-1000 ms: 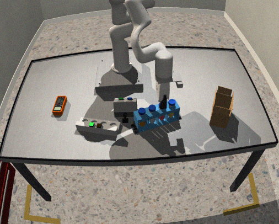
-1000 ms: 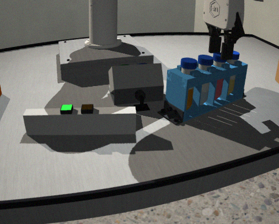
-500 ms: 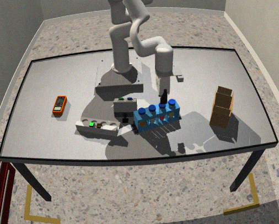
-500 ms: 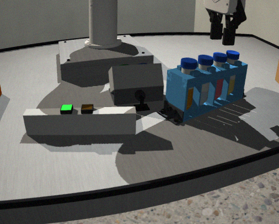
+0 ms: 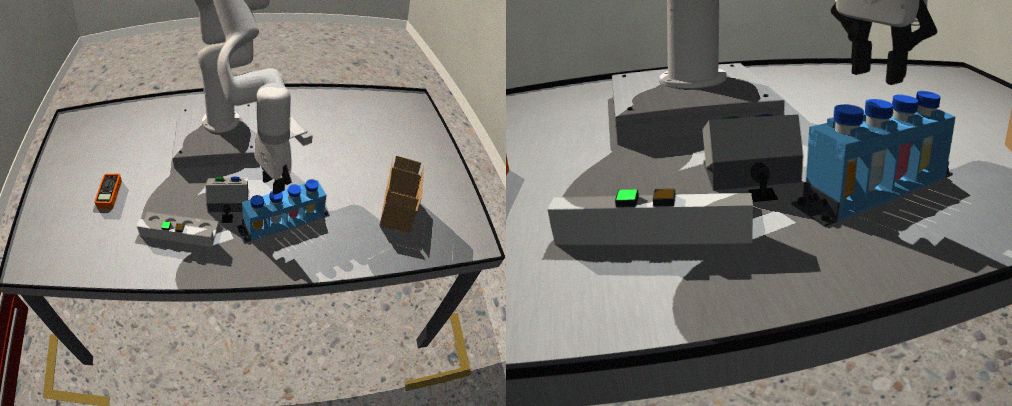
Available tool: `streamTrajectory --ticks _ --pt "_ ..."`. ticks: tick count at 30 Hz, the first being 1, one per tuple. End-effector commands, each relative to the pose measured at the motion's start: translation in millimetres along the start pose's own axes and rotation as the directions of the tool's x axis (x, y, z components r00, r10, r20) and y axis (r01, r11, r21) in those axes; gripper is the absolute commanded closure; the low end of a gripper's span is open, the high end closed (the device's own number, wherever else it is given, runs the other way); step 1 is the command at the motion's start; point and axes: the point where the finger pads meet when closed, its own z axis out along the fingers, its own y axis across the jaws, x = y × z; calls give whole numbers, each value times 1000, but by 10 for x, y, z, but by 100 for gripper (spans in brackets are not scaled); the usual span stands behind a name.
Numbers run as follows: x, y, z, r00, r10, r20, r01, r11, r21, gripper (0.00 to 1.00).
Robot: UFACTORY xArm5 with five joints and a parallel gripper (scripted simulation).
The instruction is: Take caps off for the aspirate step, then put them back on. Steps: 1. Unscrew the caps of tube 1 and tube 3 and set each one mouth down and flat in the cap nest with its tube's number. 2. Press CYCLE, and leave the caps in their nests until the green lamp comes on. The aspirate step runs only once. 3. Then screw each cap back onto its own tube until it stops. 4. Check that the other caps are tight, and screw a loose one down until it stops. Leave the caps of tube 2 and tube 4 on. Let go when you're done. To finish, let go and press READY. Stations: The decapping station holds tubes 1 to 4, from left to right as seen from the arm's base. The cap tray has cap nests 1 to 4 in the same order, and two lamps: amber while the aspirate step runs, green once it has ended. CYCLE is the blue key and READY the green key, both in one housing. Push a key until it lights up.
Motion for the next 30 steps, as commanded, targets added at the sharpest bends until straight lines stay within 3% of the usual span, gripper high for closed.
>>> streamTrajectory --ticks 1,3,12,24,30 --pt "-348 -42 -19 998 -65 2 65 998 -6 54" --pt "-450 -61 -19 998 -65 2 65 998 -6 54" --pt "-449 -60 -19 998 -65 2 65 998 -6 54" --pt "-451 -58 337 998 -65 2 65 998 -6 54" --pt "-451 -58 337 998 -65 2 65 998 -6 54"
